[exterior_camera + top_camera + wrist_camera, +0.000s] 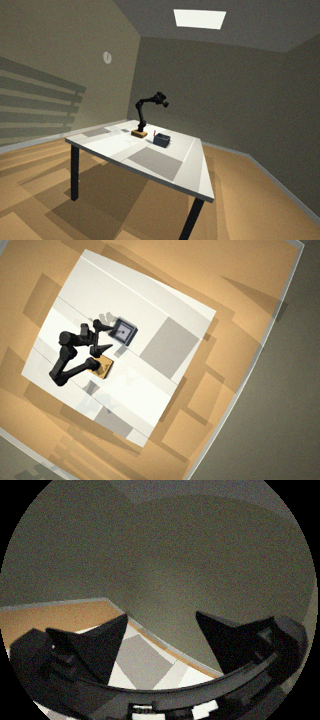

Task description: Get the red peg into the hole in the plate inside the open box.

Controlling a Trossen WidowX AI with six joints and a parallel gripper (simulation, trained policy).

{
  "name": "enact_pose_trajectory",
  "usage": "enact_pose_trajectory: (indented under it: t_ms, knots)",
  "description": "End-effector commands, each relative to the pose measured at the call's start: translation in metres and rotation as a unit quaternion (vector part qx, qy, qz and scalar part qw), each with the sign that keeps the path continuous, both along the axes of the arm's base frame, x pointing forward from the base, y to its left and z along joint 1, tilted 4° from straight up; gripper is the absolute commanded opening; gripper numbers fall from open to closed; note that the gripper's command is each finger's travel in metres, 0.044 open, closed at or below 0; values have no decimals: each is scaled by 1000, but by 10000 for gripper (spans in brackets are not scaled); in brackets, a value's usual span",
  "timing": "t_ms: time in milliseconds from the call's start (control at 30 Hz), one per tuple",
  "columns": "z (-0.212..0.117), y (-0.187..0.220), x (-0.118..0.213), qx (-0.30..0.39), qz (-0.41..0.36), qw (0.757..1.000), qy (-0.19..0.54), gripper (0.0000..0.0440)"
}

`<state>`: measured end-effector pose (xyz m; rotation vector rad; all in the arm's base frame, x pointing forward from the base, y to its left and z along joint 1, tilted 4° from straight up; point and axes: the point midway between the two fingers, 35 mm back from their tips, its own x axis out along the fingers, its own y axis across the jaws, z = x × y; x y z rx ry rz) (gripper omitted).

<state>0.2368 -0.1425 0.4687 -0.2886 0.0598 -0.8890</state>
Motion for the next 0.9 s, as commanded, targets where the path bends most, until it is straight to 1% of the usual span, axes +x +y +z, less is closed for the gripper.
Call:
enact_pose_trajectory:
  t_ms: [0, 200, 433, 633, 867]
  knots:
    - [-26, 13, 20, 37, 37, 998, 19, 440]
    - [-70, 45, 43, 114, 98, 988, 47, 440]
    - [-124, 87, 55, 208, 150, 962, 88, 440]
    - [-171, 124, 53, 291, 173, 932, 132, 440]
    - [-223, 163, 35, 383, 169, 888, 191, 440]
